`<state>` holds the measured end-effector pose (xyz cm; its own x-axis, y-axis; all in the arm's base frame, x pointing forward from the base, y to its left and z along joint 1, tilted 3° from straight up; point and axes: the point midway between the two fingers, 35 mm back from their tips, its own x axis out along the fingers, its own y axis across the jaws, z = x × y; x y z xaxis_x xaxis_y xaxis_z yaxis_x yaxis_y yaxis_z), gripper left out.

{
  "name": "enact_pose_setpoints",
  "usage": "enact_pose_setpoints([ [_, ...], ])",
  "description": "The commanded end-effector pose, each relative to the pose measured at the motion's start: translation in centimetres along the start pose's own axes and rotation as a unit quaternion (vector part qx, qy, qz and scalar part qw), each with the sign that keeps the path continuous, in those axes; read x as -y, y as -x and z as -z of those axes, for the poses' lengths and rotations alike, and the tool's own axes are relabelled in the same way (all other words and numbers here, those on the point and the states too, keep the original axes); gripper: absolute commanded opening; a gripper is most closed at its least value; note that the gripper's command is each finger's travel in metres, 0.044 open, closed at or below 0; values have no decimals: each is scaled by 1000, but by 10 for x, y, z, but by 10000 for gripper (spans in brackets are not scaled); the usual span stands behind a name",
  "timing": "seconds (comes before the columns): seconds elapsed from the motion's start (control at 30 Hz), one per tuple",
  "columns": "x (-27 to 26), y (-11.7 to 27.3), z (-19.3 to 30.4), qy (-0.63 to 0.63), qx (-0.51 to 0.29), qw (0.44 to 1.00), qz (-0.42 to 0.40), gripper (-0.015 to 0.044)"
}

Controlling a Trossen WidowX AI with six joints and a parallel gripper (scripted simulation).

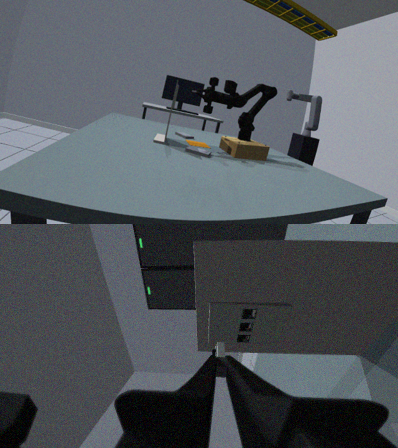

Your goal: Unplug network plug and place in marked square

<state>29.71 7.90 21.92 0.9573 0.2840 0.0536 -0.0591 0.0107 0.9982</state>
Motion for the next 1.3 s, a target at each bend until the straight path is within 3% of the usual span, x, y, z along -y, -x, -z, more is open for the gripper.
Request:
enact_pose_setpoints([
  [0.0, -7, 3, -1, 0, 2, 1000, -1, 0],
  [0.17, -6, 4, -2, 7, 3, 1000, 8, 0],
  [0.57, 53, -3, -27, 116, -15, 980, 161, 0],
  [1.27, 135, 31, -62, 185, -126, 902, 370, 0],
])
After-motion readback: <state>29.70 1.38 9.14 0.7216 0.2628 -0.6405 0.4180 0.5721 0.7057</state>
